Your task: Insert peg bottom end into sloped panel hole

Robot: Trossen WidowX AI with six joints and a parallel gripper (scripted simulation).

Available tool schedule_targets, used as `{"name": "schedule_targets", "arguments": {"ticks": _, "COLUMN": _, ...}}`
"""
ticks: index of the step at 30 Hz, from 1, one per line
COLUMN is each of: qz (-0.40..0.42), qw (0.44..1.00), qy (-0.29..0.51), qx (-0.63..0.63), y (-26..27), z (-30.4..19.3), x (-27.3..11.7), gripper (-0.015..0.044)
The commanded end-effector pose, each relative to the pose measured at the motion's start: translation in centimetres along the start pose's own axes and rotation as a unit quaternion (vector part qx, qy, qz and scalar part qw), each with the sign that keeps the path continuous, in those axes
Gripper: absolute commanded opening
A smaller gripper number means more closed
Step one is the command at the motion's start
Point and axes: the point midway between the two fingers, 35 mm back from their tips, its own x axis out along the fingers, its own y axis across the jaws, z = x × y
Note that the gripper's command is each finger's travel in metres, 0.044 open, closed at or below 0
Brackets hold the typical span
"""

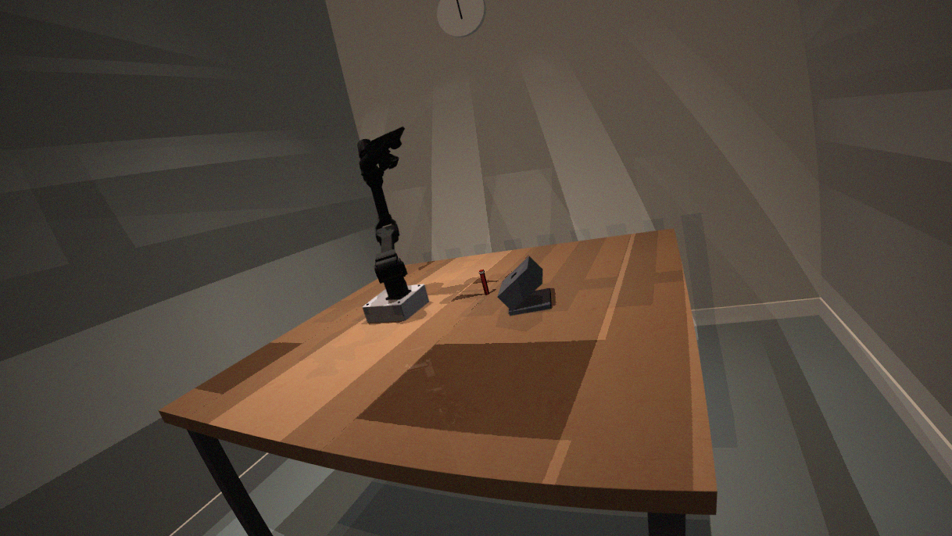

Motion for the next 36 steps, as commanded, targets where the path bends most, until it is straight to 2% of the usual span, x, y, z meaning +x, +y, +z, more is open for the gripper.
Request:
{"name": "schedule_targets", "arguments": {"ticks": 1, "qz": 0.017, "qw": 0.997, "qy": -0.005, "qx": 0.080, "y": 3.0, "z": -1.6, "x": 1.2, "gripper": 0.0440}}
{"name": "schedule_targets", "arguments": {"ticks": 8, "qz": 0.032, "qw": 0.983, "qy": -0.019, "qx": 0.181, "y": 6.5, "z": -2.9, "x": 2.5, "gripper": 0.0440}}
{"name": "schedule_targets", "arguments": {"ticks": 17, "qz": 0.062, "qw": 0.932, "qy": -0.054, "qx": 0.354, "y": 12.6, "z": -3.7, "x": 5.4, "gripper": 0.0440}}
{"name": "schedule_targets", "arguments": {"ticks": 26, "qz": 0.107, "qw": 0.857, "qy": -0.087, "qx": 0.497, "y": 18.2, "z": -2.6, "x": 8.6, "gripper": 0.0440}}
{"name": "schedule_targets", "arguments": {"ticks": 36, "qz": 0.164, "qw": 0.747, "qy": -0.130, "qx": 0.631, "y": 22.9, "z": 0.3, "x": 12.2, "gripper": 0.0440}}
